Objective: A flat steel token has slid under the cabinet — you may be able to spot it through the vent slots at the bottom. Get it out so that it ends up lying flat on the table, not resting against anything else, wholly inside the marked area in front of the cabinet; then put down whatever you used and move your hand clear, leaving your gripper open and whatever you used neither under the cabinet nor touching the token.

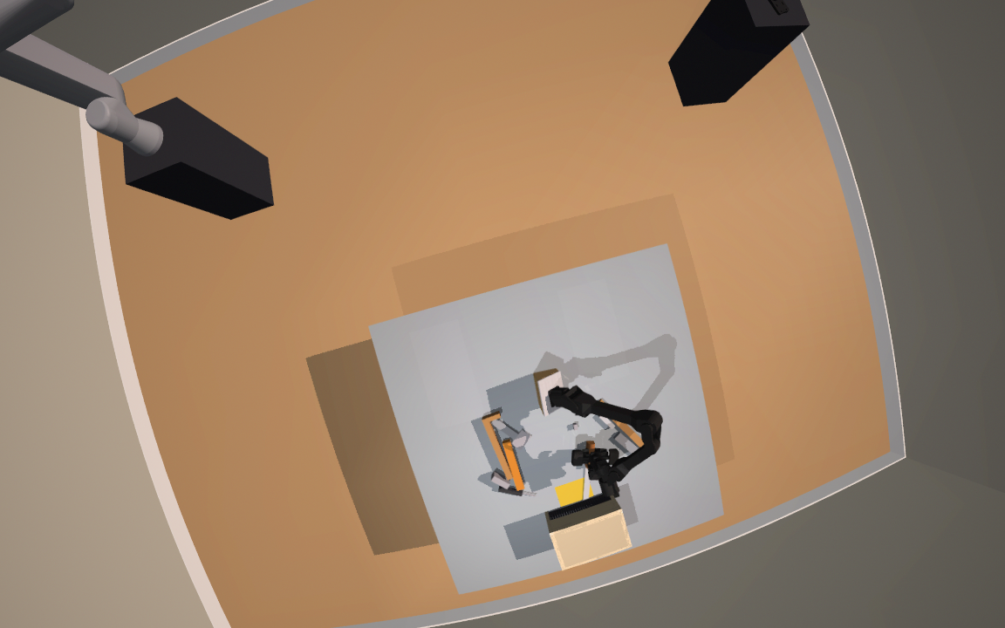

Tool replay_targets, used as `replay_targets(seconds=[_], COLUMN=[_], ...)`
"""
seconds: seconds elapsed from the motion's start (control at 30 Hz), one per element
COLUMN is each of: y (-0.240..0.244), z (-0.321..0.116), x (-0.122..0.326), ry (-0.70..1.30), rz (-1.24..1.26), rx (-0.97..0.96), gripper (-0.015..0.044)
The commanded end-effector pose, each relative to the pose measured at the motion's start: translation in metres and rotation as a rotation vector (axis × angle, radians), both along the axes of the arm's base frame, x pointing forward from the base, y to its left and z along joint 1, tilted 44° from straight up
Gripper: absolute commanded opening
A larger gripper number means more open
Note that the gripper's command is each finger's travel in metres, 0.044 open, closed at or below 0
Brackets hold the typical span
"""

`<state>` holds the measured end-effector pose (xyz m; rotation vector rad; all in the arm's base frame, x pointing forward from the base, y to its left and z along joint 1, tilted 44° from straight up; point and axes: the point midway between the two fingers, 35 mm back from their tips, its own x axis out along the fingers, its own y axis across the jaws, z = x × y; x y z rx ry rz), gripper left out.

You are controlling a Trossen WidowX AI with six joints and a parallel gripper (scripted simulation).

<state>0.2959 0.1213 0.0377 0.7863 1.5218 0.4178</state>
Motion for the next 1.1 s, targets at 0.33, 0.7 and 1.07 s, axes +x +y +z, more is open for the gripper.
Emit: replay_targets(seconds=[0.33, 0.7, 1.07], y=[0.005, 0.008, 0.012], z=[0.002, 0.005, 0.007], x=[-0.019, -0.031, -0.044], ry=[0.008, 0.009, 0.010], rz=[-0.003, -0.003, -0.003], rx=[0.000, 0.000, 0.000], gripper=[0.0000, 0.0000, 0.0000])
